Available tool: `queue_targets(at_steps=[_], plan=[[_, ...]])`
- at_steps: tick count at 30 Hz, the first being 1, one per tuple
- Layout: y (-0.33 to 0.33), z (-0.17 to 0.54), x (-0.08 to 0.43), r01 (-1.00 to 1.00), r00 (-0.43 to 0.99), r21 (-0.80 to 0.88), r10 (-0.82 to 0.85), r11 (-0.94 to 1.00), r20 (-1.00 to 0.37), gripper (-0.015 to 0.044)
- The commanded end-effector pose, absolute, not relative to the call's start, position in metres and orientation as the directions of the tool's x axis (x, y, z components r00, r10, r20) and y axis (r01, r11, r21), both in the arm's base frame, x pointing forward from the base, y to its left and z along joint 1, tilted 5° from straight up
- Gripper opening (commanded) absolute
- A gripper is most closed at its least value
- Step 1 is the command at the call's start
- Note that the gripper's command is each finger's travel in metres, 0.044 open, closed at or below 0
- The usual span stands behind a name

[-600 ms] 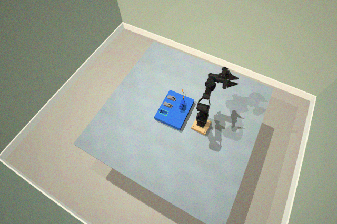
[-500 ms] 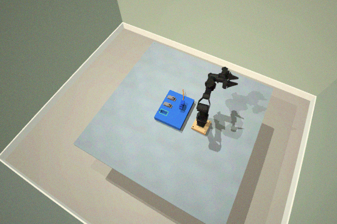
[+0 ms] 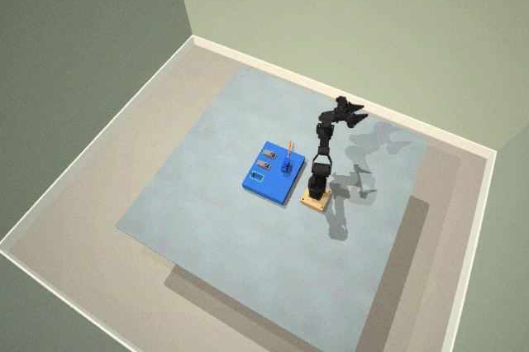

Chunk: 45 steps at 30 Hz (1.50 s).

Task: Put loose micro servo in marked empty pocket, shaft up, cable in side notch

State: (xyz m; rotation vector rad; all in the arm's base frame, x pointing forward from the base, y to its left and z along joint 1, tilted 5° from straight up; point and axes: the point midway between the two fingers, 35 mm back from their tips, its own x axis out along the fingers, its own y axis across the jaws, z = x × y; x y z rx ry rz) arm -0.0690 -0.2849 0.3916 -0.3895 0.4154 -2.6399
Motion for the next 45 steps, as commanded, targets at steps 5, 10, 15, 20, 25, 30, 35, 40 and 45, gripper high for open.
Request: queue_targets(at_steps=[5, 10, 15, 20, 25, 30, 35, 40, 45], plan=[[-0.315, 0.392, -0.025, 0.559, -0.733, -0.345, -0.644, -0.754, 0.218, 0.044], [-0.331, 0.386, 0.008, 0.677, -0.622, -0.348, -0.757, -0.648, 0.2, 0.044], [-0.341, 0.377, 0.043, 0.782, -0.5, -0.336, -0.851, -0.524, 0.163, 0.044], [-0.347, 0.363, 0.078, 0.865, -0.367, -0.327, -0.924, -0.38, 0.104, 0.044], [-0.346, 0.347, 0.113, 0.926, -0.23, -0.3, -0.973, -0.227, 0.027, 0.044], [-0.34, 0.328, 0.146, 0.963, -0.094, -0.26, -0.993, -0.074, -0.067, 0.044], [-0.327, 0.307, 0.177, 0.977, 0.034, -0.204, -0.984, 0.069, -0.174, 0.044], [-0.309, 0.285, 0.203, 0.972, 0.146, -0.134, -0.946, 0.191, -0.291, 0.044], [-0.285, 0.263, 0.225, 0.957, 0.237, -0.055, -0.88, 0.283, -0.412, 0.044]])
